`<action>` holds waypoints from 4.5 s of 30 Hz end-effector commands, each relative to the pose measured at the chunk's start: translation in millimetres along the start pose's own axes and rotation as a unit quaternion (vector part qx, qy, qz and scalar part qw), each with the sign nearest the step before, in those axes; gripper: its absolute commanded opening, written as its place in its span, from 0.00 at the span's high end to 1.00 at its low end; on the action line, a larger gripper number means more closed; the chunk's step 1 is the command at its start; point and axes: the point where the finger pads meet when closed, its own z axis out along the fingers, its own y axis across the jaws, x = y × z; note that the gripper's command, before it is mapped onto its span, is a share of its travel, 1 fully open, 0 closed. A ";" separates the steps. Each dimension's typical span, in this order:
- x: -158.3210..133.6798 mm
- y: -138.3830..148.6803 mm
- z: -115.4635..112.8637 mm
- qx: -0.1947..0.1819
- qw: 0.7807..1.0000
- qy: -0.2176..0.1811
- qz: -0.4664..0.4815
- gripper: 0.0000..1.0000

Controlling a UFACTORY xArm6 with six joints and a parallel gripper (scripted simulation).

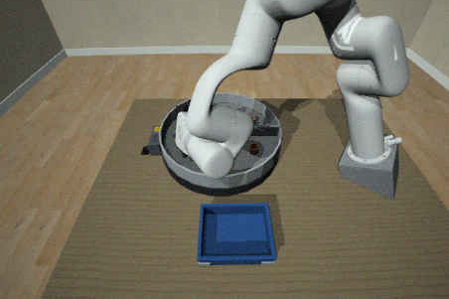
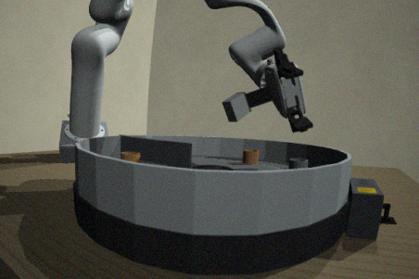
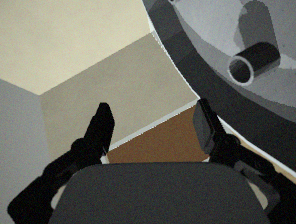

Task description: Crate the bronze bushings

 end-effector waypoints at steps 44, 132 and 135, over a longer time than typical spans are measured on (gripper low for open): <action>97.3 -51.6 -18.0 -0.100 0.913 0.261 0.297 0.00; 240.6 -125.4 -42.2 -0.210 0.526 0.546 0.617 0.88; 240.6 -125.4 -42.2 -0.210 0.526 0.546 0.617 0.88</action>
